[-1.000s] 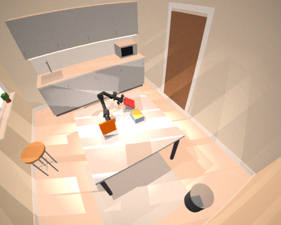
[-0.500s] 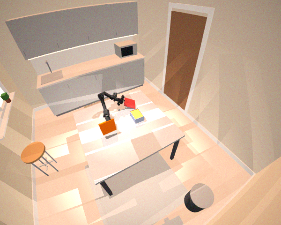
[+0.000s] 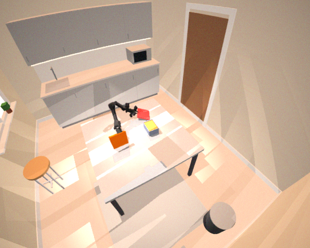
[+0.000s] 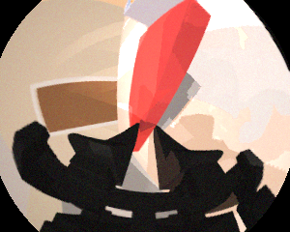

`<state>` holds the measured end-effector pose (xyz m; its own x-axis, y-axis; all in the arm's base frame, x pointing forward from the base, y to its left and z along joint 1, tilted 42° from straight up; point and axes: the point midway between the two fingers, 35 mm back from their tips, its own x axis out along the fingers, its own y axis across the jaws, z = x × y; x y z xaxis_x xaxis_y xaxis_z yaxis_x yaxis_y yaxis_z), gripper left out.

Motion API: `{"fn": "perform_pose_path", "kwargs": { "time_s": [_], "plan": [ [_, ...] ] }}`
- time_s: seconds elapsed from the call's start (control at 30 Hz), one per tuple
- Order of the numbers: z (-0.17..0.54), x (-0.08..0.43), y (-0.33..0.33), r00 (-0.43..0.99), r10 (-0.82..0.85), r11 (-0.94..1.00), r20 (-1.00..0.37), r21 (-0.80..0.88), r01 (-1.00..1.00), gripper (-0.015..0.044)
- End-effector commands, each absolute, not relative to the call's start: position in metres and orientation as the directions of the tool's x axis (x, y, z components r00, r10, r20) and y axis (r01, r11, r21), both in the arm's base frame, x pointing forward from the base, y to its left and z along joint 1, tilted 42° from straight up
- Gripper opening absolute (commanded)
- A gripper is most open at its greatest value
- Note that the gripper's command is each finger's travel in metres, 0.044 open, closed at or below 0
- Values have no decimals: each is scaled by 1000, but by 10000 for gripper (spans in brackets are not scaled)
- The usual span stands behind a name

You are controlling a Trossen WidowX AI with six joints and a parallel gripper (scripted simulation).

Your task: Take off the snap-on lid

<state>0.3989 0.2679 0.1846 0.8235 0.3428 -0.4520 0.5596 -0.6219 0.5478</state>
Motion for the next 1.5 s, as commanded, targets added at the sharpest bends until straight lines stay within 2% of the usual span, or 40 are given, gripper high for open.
{"fn": "perform_pose_path", "kwargs": {
  "time_s": [0.0, 0.4, 0.73, 0.8, 1.0, 1.47],
  "plan": [
    [167, 398, 274, 804, 345, -606, -483, 540, 584, 0],
    [161, 398, 280, 804, 346, -606, -483, 540, 585, 0],
    [178, 400, 275, 805, 346, -606, -483, 540, 584, 263],
    [178, 400, 275, 805, 346, -606, -483, 540, 584, 275],
    [176, 389, 276, 804, 346, -606, -483, 539, 585, 433],
    [176, 361, 280, 803, 346, -607, -484, 538, 586, 440]
  ]
}}
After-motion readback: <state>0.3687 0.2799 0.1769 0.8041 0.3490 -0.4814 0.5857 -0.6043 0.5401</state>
